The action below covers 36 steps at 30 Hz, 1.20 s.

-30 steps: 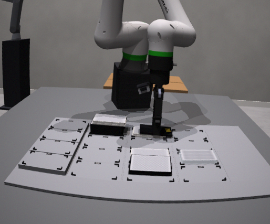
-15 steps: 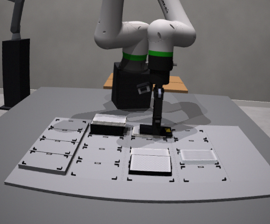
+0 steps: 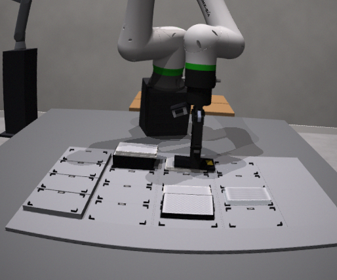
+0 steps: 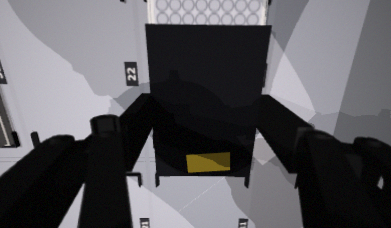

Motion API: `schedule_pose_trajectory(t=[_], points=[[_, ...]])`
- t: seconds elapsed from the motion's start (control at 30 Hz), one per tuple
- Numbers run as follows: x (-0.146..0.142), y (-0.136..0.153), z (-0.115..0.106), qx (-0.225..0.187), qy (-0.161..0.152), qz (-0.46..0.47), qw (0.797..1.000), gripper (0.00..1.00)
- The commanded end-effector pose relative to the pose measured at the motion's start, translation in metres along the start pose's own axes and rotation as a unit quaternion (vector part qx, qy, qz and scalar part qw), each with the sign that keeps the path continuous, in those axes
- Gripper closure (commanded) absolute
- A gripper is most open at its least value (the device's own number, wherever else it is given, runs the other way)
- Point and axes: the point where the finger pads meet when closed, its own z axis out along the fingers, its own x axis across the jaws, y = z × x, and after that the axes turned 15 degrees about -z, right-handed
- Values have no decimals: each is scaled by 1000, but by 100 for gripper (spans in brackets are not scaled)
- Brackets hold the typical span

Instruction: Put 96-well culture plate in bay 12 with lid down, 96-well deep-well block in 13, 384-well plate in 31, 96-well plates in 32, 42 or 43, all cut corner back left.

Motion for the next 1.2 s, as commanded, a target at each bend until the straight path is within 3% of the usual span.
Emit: schedule_pose_trajectory(t=[0.0, 1.17], points=[[-1, 0, 0, 0, -1, 0, 1000, 40], [-1, 0, 0, 0, -1, 0, 1000, 42]])
